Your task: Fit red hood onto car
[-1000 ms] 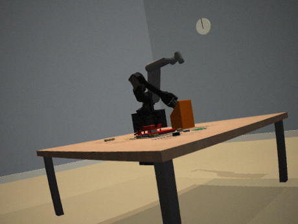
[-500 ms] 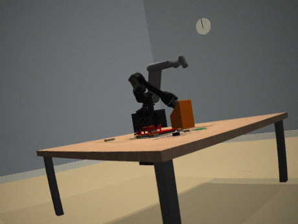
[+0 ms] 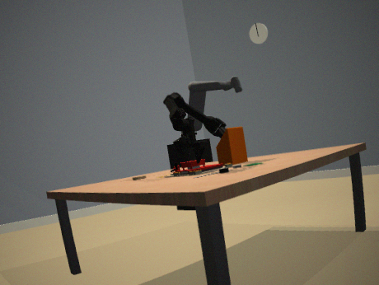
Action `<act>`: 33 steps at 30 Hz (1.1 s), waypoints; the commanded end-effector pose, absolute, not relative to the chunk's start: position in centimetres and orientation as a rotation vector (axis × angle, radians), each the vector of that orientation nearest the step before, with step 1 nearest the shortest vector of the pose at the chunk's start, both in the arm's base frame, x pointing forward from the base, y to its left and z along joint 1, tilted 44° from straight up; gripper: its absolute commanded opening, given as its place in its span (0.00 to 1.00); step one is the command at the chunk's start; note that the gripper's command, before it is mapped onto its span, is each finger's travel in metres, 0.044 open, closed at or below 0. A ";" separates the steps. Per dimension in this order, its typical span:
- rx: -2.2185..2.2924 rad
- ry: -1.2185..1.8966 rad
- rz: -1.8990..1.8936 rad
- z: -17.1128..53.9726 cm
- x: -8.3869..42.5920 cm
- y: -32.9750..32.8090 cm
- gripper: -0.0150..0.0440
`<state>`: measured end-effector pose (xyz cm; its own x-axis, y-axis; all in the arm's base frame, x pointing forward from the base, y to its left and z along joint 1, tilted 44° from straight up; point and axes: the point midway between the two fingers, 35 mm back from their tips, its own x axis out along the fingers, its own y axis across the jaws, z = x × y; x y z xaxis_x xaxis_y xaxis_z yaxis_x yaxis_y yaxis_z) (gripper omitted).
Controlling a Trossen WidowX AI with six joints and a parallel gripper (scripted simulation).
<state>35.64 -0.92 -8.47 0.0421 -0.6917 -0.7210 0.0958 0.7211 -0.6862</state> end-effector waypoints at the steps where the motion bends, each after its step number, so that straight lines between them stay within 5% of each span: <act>1: -0.534 1.420 -0.657 -9.0 35.5 -1.5 0.25; 13: -0.529 1.417 -0.655 -9.0 35.6 -1.5 0.25; 29: -0.526 1.416 -0.655 -9.0 35.7 -1.5 0.97; 33: -0.525 1.417 -0.655 -8.6 35.7 -1.2 1.00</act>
